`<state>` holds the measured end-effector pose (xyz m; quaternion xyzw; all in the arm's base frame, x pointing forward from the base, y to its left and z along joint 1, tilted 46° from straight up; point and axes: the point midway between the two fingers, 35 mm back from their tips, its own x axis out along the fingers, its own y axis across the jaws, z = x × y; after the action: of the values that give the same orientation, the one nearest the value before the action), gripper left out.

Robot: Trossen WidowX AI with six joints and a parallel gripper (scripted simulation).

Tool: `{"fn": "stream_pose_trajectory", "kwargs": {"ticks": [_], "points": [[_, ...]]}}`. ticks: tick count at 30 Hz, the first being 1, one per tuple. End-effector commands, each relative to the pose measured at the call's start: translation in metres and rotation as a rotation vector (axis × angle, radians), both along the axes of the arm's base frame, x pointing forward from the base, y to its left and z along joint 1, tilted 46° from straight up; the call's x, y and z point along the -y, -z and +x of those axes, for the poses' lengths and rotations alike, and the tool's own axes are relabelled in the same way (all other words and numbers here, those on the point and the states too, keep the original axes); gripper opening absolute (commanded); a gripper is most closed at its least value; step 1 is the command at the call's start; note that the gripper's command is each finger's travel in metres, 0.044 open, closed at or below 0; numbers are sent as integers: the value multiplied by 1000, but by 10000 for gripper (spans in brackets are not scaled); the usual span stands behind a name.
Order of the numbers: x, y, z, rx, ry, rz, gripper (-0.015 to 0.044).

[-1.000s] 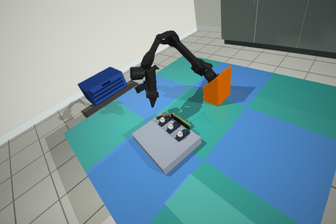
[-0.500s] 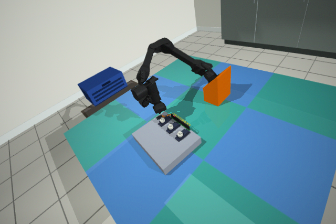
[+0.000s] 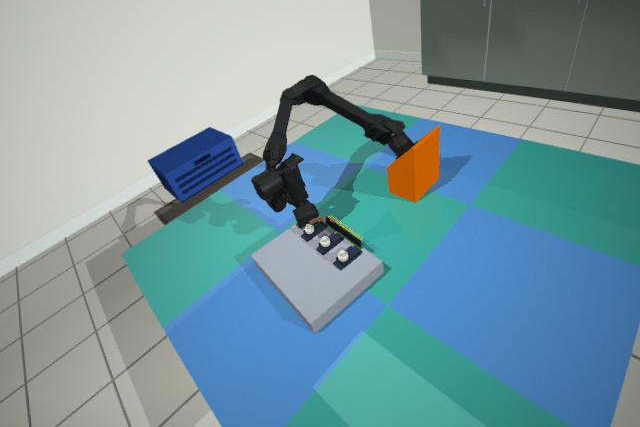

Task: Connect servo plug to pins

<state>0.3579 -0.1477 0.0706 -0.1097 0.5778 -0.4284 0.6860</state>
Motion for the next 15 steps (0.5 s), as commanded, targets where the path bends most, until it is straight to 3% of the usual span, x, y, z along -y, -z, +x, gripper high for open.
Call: {"fn": "stream_pose_trajectory", "kwargs": {"ticks": [1,9,12,15], "points": [[4,3,0,-2,-2,-3,115],[11,10,-1,-2,-2,-4,115],[11,10,-1,-2,-2,-4,36],[11,10,-1,-2,-2,-4,16]]}}
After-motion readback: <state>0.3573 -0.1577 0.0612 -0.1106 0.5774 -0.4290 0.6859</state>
